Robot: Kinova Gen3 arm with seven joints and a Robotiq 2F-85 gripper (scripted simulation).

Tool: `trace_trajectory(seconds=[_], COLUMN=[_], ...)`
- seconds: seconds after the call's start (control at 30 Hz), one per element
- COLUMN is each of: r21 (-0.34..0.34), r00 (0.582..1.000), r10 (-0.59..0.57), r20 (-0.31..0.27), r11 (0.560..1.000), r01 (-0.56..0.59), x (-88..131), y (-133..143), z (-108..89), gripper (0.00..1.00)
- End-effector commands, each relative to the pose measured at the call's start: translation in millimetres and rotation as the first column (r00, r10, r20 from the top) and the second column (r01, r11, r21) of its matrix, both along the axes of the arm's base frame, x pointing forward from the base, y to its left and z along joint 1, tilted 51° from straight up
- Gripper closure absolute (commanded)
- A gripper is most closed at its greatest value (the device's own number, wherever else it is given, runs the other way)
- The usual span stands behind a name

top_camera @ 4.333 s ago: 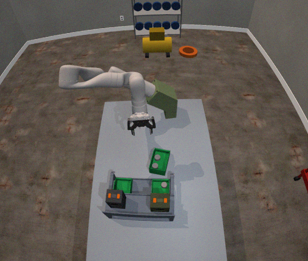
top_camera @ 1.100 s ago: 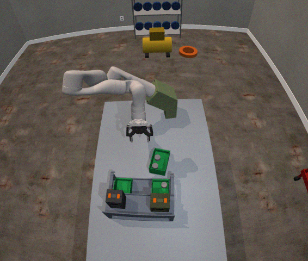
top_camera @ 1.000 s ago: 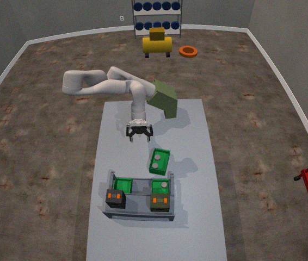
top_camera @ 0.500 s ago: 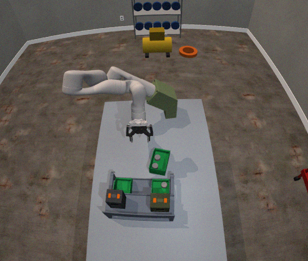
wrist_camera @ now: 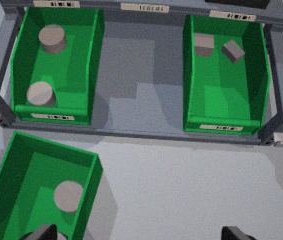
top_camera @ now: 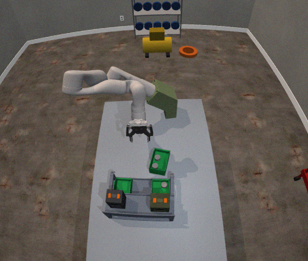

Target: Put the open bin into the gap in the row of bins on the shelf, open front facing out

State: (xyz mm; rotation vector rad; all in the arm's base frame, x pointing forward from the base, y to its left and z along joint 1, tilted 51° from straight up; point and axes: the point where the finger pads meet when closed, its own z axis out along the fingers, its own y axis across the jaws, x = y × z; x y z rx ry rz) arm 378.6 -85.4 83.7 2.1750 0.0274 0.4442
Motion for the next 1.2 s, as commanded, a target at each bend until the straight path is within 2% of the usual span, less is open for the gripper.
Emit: trace_trajectory(seconds=[0.0,1.1,1.17], r21=[0.001,0.001,0.026], r00=[1.0,1.0,0.995], r10=[0.001,0.001,-0.099], r20=[0.001,0.001,-0.005], r11=[1.0,1.0,0.995], r01=[-0.001,-0.001,0.099], x=[0,0,1], y=[1,1,11], z=[0.2,0.2,8.7], gripper=[0.0,0.0,0.0])
